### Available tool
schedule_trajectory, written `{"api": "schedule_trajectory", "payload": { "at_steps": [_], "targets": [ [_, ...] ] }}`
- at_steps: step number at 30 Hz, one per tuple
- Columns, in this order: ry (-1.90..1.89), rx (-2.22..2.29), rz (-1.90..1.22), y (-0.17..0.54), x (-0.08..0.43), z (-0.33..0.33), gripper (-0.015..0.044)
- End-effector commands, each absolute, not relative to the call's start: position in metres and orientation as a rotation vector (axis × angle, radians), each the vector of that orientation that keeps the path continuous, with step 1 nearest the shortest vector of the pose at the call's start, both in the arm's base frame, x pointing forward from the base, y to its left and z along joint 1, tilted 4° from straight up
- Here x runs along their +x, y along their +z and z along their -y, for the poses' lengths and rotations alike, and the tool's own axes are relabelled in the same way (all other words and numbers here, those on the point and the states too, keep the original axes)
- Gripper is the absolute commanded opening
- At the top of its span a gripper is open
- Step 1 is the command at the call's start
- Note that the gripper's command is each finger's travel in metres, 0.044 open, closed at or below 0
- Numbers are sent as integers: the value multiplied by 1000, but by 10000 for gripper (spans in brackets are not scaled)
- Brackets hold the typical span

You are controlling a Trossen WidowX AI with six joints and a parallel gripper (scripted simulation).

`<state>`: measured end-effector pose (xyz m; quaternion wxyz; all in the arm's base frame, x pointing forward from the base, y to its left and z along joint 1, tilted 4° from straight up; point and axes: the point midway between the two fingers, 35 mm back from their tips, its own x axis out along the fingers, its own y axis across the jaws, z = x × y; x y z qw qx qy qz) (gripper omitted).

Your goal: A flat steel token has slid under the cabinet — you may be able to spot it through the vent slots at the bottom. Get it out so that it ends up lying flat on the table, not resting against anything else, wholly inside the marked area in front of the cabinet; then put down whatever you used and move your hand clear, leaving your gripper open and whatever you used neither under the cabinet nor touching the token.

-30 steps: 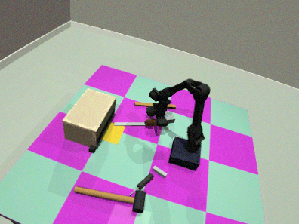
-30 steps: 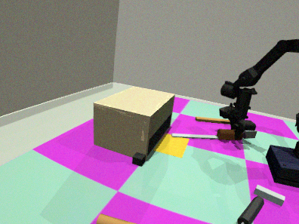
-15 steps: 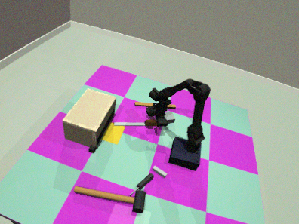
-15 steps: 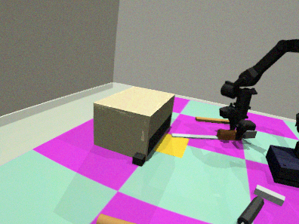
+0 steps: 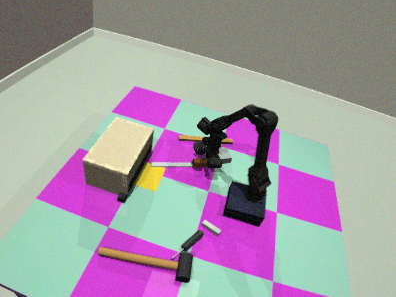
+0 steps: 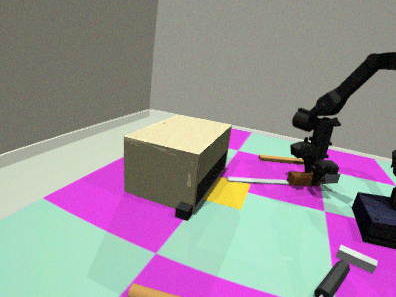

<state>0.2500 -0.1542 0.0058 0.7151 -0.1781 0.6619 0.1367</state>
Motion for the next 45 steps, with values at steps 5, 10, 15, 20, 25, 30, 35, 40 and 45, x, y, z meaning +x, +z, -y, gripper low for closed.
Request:
{"api": "schedule_trajectory", "payload": {
  "at_steps": [5, 10, 15, 20, 25, 30, 35, 40, 45],
  "targets": [
    [303, -394, -1466, 6, 250, 154, 111],
    [303, -394, -1466, 6, 250, 154, 59],
    [302, -394, -1466, 6, 250, 154, 0],
    [294, -384, -1467, 7, 255, 152, 0],
    [282, -370, -1468, 7, 263, 149, 0],
    [274, -361, -1468, 8, 271, 145, 0],
    [270, -355, -1468, 8, 279, 142, 0],
    [268, -353, -1468, 9, 286, 139, 0],
    [267, -351, -1467, 10, 294, 136, 0]
  ]
}}
